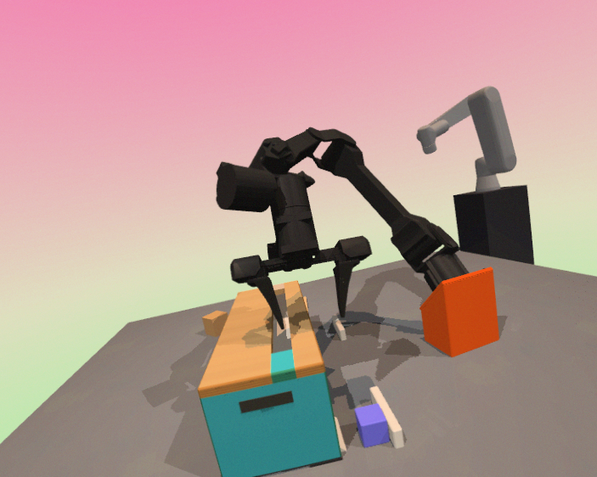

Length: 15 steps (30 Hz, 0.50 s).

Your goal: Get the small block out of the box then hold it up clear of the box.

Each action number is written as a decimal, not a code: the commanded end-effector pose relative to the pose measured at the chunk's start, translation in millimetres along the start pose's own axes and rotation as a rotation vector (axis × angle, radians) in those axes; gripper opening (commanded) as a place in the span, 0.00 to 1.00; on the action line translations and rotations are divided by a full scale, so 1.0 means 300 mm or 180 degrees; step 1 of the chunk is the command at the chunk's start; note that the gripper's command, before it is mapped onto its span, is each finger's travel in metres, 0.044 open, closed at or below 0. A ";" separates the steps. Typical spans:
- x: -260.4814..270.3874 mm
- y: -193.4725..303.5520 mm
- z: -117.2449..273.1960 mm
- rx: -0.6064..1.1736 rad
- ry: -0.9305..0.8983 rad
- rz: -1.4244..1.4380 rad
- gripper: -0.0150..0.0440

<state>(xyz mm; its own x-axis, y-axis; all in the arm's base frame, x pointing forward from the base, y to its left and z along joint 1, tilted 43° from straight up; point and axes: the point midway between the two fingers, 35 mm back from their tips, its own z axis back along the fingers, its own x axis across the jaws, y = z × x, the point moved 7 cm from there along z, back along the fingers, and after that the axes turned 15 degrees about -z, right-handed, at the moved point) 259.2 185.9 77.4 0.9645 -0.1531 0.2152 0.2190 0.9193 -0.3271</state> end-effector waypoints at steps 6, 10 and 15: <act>-0.044 0.039 -0.010 -0.0150 -0.0105 0.1929 0.74; -0.072 0.062 -0.015 -0.0318 -0.0122 0.3334 0.74; -0.106 0.087 -0.021 -0.0571 -0.0060 0.5093 0.74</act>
<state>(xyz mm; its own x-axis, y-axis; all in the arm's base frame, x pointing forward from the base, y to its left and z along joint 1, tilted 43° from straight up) 245.5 202.6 65.7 0.7490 0.6487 -0.1352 -0.6319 0.6378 -0.4404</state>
